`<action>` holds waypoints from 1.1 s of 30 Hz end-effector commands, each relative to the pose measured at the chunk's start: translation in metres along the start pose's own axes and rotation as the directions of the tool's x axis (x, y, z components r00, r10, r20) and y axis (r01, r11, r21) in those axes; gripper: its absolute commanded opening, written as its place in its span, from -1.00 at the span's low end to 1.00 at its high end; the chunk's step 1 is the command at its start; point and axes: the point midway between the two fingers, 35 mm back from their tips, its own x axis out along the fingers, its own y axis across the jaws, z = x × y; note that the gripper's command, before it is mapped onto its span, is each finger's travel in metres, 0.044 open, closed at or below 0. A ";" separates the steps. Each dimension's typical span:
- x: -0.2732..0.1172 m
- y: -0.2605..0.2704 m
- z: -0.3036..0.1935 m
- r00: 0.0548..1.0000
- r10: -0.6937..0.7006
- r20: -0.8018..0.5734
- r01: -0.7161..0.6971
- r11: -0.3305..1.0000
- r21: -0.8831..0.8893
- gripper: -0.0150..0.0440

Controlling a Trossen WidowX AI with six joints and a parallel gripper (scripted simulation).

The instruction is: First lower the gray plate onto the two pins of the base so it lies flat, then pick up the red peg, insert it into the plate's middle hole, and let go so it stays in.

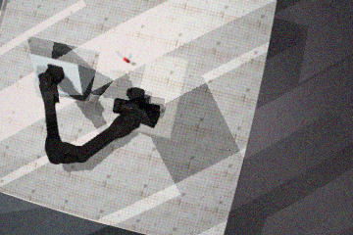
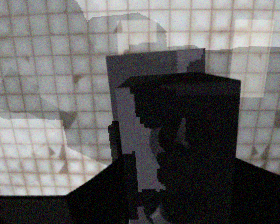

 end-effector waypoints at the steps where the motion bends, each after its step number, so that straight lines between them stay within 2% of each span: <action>1: 0.010 0.002 0.001 1.000 0.010 -0.001 -0.010 1.000 -0.006 -0.49; 8: 0.020 0.003 0.001 1.000 0.010 -0.001 -0.010 1.000 -0.006 -0.49; 18: 0.015 0.001 0.000 1.000 0.002 -0.002 -0.002 1.000 0.000 -0.49; 33: 0.015 0.001 0.000 1.000 0.002 -0.002 -0.002 1.000 0.000 0.84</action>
